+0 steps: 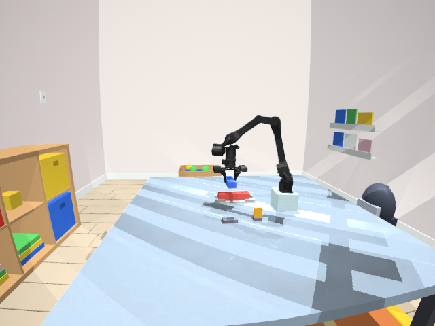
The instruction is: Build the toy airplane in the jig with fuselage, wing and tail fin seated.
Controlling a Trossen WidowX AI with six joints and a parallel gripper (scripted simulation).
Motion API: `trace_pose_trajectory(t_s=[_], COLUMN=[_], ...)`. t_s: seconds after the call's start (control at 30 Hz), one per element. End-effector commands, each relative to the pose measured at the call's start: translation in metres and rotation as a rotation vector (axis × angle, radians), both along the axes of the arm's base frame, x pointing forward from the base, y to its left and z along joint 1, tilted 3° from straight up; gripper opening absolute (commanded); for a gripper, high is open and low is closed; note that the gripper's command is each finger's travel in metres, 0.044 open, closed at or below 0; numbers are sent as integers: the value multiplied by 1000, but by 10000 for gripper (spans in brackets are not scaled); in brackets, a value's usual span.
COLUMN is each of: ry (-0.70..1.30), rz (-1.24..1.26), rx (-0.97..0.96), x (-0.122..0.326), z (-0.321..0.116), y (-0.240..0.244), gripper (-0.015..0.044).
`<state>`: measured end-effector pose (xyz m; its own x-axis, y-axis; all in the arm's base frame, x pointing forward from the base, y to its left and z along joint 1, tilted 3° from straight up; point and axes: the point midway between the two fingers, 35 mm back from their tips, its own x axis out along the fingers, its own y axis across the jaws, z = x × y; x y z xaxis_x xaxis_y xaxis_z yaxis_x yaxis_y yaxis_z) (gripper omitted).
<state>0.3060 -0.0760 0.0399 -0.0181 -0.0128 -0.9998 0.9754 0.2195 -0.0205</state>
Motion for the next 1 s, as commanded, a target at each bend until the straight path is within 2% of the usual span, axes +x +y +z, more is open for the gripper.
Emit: trace_pose_trajectory(t_s=[0.0, 0.13, 0.47, 0.97], ry=[-2, -2, -2, -2], rz=[-11, -11, -11, -11], rx=[-4, -4, -4, -4], x=[0, 0, 0, 0], z=[0, 0, -1, -25], y=[-1, -1, -1, -2], gripper=[105, 195, 195, 195])
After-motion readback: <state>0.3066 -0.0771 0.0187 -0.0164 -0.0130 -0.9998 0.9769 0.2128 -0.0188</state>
